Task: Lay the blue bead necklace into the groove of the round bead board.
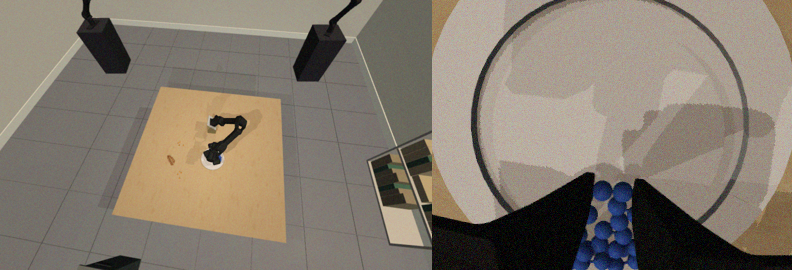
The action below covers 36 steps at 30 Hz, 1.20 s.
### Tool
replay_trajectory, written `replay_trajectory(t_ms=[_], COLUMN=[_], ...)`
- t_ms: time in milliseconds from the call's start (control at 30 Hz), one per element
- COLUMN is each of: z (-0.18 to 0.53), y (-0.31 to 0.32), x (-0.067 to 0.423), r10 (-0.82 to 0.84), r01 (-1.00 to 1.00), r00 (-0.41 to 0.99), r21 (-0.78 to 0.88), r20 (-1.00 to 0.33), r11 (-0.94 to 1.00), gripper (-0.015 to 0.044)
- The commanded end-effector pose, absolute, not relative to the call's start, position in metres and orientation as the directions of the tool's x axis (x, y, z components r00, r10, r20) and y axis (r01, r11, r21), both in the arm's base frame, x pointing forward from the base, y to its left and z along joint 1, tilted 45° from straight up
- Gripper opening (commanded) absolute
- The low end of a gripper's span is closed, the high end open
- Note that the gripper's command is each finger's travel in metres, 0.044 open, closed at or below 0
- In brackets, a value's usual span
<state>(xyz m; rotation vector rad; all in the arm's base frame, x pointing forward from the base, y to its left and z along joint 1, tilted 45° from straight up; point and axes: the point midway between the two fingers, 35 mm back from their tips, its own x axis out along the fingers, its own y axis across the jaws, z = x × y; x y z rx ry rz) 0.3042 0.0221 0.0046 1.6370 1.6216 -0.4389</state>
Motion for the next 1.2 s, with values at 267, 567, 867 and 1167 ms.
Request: replay_trajectory(t_ms=[267,567,867,1167], z=[-0.0007,-0.0019,-0.0019,-0.0006], y=[0.0133,0.0148,0.0148,0.0136], x=[0.3050,0.3053,0.3053,0.3044], r10=[0.687,0.687,0.687,0.687], r01=[0.953,0.953,0.953,0.953], r00=[0.132,0.132,0.132,0.132], r21=[0.283,0.283,0.283,0.283], r20=[-0.714,-0.715,-0.715,-0.714], r11=[0.111,0.111,0.111,0.111], gripper=[0.0000,0.0079,0.0315,0.0440])
